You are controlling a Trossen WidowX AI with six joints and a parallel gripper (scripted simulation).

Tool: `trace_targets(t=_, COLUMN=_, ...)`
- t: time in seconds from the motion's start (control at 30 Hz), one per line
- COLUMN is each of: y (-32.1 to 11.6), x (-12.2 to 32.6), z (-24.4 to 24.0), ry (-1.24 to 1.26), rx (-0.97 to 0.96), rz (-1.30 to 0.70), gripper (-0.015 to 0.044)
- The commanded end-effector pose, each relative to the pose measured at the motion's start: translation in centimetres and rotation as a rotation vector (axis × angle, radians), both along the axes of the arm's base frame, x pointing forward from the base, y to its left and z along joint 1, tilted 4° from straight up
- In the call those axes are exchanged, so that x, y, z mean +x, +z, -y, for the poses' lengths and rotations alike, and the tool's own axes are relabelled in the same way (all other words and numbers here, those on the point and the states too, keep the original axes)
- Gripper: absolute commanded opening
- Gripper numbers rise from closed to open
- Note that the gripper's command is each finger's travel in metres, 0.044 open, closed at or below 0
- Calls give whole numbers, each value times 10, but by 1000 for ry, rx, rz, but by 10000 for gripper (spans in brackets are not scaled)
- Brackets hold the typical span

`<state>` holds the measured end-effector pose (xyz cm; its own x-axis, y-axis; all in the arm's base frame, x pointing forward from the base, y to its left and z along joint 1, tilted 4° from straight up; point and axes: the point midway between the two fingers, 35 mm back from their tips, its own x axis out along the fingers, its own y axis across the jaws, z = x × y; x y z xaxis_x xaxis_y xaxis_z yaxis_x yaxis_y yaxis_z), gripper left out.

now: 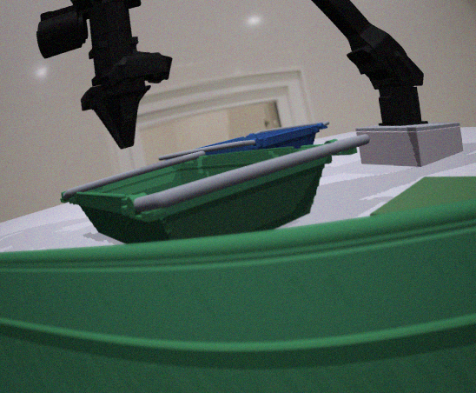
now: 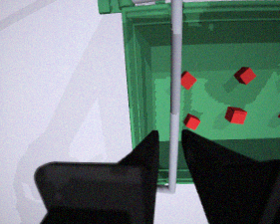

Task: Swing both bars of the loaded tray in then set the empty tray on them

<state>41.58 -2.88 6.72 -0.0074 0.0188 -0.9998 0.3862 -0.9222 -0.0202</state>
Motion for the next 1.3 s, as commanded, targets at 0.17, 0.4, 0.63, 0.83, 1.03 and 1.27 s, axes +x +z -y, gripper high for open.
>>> trace_targets(t=0.17, y=-4, x=-1, z=0, ry=0, rx=1, rz=-10, gripper=85)
trace_targets(t=0.4, y=-4, x=-1, z=0, ry=0, rx=1, rz=-10, gripper=85)
trace_targets(t=0.63, y=-4, x=-1, z=0, ry=0, rx=1, rz=-10, gripper=85)
trace_targets(t=0.83, y=31, x=2, z=1, ry=0, rx=1, rz=-8, gripper=85)
trace_targets(t=1.03, y=50, x=0, z=-7, ry=81, rx=3, rz=-16, gripper=85)
trace_targets(t=1.27, y=39, x=-12, z=-86, ry=940, rx=19, rz=7, gripper=85)
